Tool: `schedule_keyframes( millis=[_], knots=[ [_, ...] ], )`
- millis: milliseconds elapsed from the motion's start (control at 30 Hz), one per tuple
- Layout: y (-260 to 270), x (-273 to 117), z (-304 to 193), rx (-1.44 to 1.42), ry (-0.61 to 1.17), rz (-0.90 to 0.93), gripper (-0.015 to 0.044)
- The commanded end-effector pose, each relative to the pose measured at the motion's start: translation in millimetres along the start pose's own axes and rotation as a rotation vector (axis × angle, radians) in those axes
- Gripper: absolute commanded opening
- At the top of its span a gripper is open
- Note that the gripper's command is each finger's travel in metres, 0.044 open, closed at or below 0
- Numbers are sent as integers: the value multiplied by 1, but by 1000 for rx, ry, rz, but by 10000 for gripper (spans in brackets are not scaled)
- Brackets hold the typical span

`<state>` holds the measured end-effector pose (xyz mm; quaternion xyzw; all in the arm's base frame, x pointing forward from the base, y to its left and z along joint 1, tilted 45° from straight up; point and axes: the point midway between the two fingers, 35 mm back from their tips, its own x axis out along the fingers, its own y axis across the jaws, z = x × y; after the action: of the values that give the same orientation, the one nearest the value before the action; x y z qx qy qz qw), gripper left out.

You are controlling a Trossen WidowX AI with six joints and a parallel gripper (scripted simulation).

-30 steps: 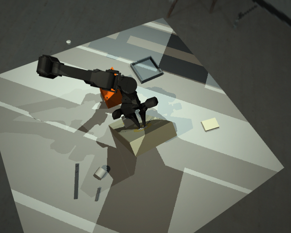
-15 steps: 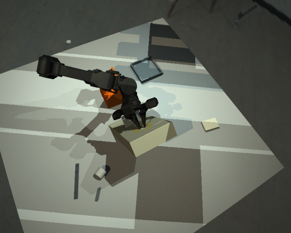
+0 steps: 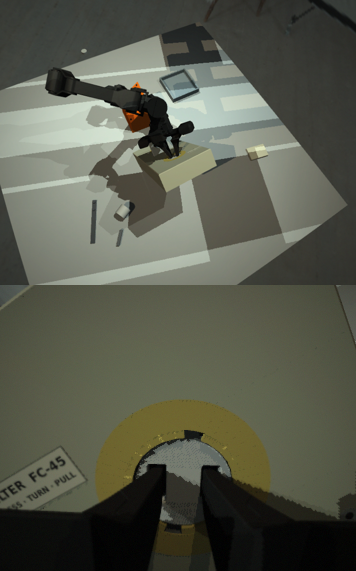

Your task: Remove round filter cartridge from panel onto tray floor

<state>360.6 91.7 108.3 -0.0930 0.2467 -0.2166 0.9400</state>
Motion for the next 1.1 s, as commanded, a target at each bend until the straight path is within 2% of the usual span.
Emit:
schedule_keyframes(
  millis=[0, 500, 800, 833, 1067],
  knots=[
    [0, 4, -2, -6, 5, 2, 91],
    [0, 8, -2, -6, 5, 2, 91],
    [0, 4, 0, -3, -2, -1, 31],
    [0, 4, 0, -3, -2, -1, 5],
    [0, 7, -1, 106, 3, 1, 0]
  ],
)
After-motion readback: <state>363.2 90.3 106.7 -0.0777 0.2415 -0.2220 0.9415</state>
